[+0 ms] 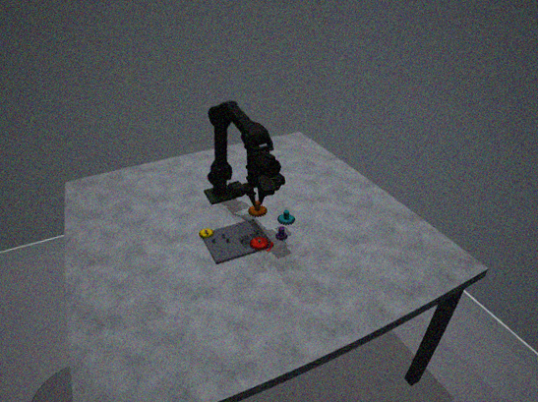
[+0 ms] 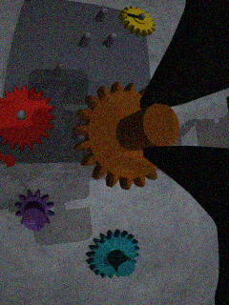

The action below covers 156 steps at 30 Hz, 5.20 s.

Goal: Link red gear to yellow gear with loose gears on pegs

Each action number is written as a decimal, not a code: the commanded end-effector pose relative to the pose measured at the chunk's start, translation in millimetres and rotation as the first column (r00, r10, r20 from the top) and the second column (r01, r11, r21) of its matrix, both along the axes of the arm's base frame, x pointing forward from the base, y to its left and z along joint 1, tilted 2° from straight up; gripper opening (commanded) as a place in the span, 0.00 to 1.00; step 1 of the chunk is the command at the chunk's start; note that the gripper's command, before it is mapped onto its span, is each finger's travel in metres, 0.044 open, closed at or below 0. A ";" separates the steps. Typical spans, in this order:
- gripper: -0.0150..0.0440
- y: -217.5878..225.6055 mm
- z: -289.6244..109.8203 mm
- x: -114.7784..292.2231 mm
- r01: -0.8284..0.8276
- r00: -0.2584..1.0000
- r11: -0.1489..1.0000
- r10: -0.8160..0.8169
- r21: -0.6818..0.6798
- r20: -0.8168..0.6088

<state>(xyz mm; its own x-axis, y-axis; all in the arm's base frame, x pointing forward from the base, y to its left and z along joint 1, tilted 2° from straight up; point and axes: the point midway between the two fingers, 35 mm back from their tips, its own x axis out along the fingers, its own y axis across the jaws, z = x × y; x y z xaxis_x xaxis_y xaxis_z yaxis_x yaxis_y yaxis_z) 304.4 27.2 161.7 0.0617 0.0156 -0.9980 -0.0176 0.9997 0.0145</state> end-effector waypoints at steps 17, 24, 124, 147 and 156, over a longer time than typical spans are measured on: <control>0.25 -46.5 -19.8 25.6 -0.013 1.000 1.000 0.013 -0.009 0.002; 0.25 -64.9 -27.6 32.2 -0.016 1.000 1.000 0.016 -0.014 0.001; 0.49 -77.4 -74.3 38.5 -0.062 0.998 0.998 0.062 -0.019 0.000; 1.00 65.5 -37.1 64.5 -0.665 0.746 0.745 0.665 -0.048 -0.004; 1.00 65.2 -55.4 64.8 -0.665 0.746 0.745 0.665 -0.048 -0.004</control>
<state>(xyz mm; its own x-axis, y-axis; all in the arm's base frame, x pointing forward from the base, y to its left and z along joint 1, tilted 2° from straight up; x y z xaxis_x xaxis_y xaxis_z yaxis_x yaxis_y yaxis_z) 369.3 92.2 115.9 0.0684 0.0179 -0.9975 -0.6722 0.7397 -0.0328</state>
